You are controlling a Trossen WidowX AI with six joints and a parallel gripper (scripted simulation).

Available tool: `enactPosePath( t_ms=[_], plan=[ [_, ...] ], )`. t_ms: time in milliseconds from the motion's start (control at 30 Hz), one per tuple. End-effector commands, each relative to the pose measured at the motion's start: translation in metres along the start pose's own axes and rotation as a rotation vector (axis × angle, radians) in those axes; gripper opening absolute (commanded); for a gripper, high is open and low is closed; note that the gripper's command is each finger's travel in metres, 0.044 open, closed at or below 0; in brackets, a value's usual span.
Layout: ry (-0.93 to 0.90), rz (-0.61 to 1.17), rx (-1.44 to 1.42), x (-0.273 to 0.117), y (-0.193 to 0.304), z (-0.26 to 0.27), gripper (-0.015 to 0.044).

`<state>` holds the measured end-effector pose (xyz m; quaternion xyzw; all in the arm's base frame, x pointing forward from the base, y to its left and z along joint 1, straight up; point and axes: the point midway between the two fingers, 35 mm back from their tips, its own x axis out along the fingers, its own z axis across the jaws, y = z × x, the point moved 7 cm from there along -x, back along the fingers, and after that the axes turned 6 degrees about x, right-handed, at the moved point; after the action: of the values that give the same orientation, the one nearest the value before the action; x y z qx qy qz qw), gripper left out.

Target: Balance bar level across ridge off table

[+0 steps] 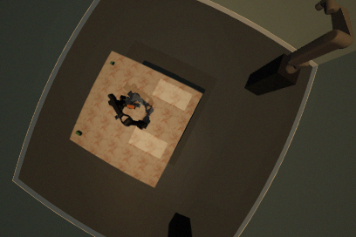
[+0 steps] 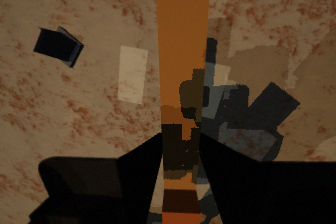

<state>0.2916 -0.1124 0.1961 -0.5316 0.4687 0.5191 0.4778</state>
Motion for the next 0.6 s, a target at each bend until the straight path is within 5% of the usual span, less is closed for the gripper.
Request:
enactPosePath(
  t_ms=[0,567],
  plan=[
    [0.010,-0.007,0.004,-0.013,0.001,0.000,0.0000],
    [0.007,-0.010,-0.198,-0.017,-0.035,0.034,0.0000]
  ],
)
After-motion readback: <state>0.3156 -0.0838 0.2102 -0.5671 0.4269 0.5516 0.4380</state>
